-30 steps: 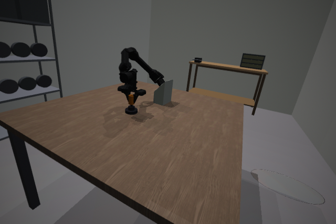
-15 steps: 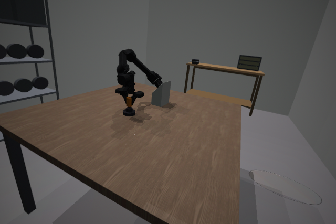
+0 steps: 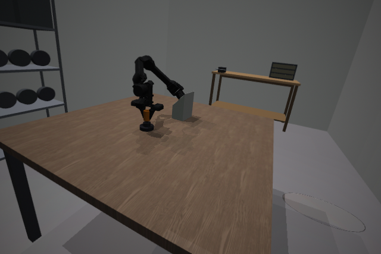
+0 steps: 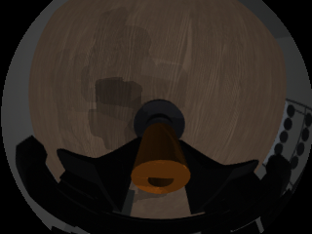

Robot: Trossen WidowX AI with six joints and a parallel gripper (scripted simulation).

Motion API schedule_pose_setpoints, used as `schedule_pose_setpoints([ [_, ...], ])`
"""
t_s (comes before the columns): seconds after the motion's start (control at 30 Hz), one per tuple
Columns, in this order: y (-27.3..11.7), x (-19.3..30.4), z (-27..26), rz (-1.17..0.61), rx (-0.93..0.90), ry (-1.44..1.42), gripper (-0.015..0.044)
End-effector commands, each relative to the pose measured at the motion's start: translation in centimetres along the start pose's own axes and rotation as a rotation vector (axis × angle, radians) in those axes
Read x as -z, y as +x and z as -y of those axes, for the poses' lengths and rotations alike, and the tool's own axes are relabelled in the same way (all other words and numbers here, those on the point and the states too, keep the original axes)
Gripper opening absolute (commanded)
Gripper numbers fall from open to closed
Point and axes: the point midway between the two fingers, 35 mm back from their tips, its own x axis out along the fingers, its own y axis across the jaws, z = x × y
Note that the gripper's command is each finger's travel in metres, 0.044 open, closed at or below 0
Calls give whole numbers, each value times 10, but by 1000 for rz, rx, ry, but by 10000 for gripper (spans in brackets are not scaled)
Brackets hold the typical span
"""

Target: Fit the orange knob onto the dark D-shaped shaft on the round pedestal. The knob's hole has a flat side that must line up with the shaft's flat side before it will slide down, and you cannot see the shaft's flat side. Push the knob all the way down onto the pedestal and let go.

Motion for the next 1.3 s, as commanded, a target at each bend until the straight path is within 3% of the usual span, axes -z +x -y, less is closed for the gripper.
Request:
schedule_pose_setpoints([
  [0.0, 1, 0, 1, 0, 3, -2, 0],
  [0.97, 13, 0, 0, 2, -1, 37, 0],
  [1.27, 13, 0, 0, 2, -1, 37, 236],
])
